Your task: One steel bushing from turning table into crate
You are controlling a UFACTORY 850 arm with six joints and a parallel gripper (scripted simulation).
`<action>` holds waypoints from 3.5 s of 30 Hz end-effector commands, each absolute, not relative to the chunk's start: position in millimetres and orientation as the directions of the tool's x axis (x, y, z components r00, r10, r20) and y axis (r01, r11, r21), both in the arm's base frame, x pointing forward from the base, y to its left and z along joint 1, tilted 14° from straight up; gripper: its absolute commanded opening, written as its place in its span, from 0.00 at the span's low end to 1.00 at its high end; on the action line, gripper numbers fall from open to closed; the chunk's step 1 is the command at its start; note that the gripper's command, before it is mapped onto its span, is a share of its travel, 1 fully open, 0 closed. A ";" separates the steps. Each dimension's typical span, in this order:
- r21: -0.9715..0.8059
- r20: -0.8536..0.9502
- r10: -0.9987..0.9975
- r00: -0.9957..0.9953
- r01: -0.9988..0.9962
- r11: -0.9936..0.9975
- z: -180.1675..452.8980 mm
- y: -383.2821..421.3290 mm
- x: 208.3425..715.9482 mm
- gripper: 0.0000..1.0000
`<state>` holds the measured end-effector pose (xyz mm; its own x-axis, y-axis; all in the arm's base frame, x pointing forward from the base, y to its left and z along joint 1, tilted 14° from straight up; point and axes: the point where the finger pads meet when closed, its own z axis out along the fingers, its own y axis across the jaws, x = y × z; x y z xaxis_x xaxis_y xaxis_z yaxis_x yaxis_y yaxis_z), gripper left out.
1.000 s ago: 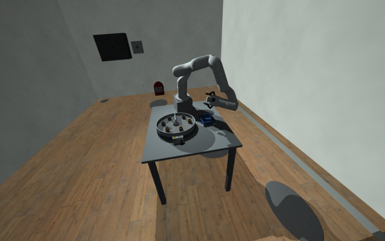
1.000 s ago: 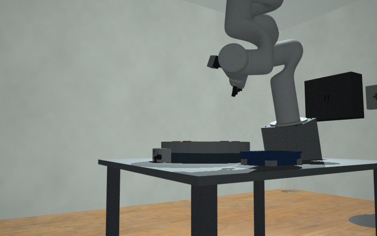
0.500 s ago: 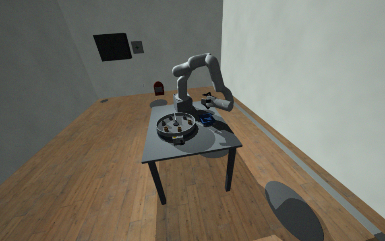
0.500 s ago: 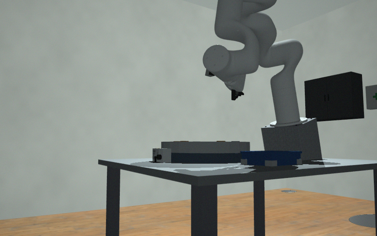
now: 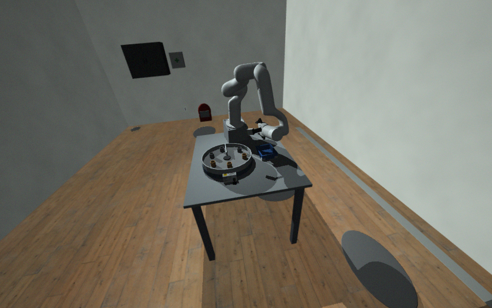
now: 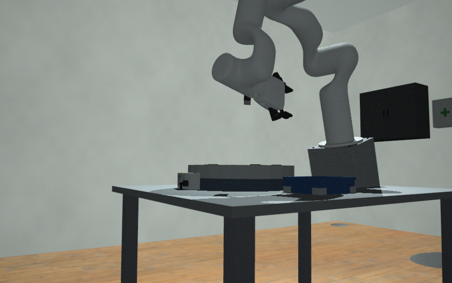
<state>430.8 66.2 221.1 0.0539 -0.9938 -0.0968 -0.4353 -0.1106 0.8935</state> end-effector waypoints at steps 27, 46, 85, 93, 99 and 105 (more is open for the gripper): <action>0.430 -0.594 -0.753 -0.284 -0.903 0.001 178.4 27.3 443.0 1.00; 0.072 -0.584 -0.700 -0.410 -0.886 0.459 152.0 -80.3 441.3 1.00; -0.141 -0.205 -0.570 -0.795 -0.552 0.821 109.1 -225.6 261.8 1.00; -0.141 -0.205 -0.570 -0.795 -0.552 0.821 109.1 -225.6 261.8 1.00; -0.141 -0.205 -0.570 -0.795 -0.552 0.821 109.1 -225.6 261.8 1.00; -0.141 -0.205 -0.570 -0.795 -0.552 0.821 109.1 -225.6 261.8 0.12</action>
<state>261.5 -225.1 108.8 -0.7955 -0.5701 -0.2051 -0.5527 0.8215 -0.1399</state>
